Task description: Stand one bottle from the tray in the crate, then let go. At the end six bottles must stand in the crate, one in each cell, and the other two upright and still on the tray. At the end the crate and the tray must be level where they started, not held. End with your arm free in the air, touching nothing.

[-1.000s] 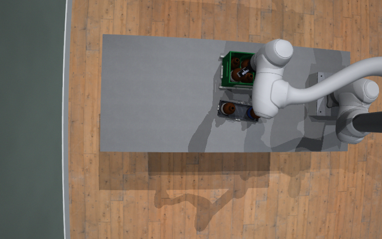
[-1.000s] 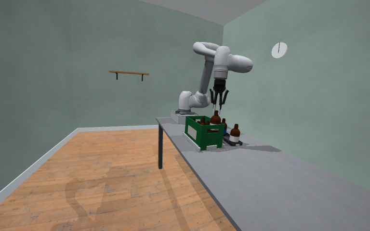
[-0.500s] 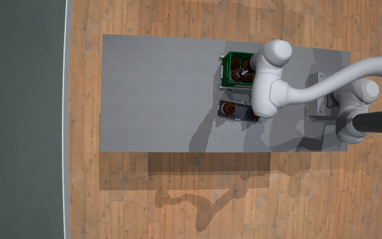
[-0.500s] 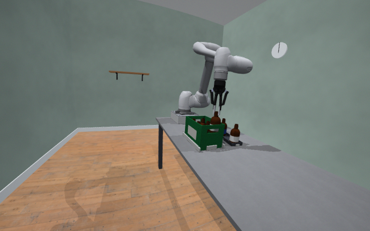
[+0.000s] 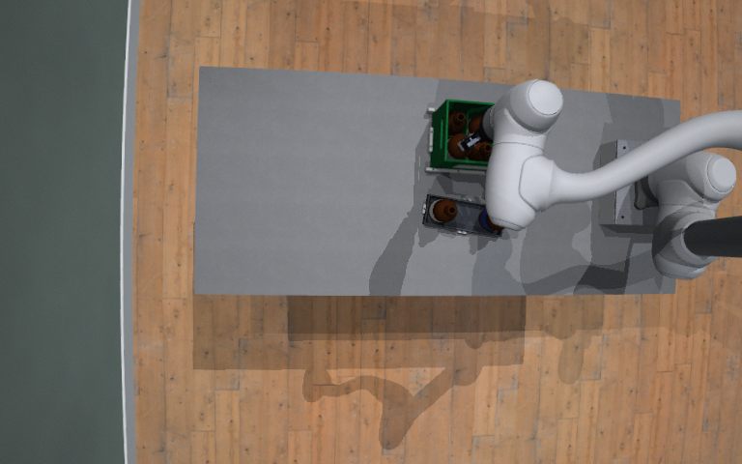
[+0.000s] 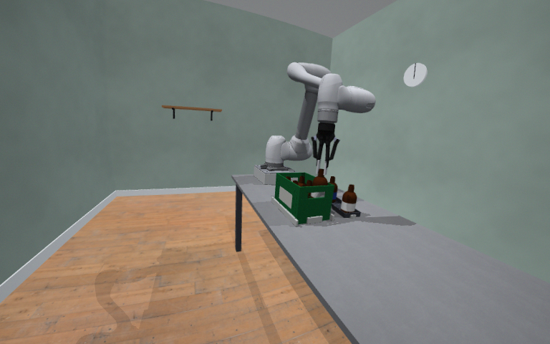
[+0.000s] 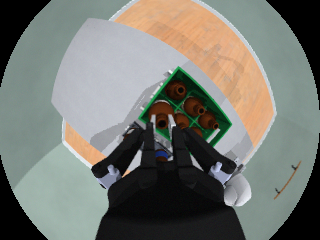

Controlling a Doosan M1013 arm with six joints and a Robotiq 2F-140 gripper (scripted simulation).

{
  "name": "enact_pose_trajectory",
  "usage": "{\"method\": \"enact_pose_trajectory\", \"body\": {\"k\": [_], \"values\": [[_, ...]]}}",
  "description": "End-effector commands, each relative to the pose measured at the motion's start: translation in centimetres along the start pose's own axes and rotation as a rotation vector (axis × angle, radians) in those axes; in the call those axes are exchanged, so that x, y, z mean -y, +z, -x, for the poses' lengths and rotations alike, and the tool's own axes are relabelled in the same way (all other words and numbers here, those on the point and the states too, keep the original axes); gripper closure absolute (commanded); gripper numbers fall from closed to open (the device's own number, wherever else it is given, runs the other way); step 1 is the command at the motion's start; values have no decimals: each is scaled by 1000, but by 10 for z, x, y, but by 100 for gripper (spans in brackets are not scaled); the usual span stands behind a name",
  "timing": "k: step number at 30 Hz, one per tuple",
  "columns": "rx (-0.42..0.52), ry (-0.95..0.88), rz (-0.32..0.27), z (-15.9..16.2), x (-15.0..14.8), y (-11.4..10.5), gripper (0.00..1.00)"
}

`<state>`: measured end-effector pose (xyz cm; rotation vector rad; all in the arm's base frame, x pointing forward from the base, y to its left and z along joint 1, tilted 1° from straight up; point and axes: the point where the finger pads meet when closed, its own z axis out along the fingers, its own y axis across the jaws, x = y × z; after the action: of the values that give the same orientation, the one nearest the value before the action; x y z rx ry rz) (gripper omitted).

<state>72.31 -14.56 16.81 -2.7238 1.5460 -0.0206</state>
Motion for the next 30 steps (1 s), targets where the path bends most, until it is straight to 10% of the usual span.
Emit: {"method": "enact_pose_trajectory", "body": {"k": [1, 30], "values": [[0, 0, 0, 0, 0, 3, 100], [0, 0, 0, 0, 0, 19, 100]]}}
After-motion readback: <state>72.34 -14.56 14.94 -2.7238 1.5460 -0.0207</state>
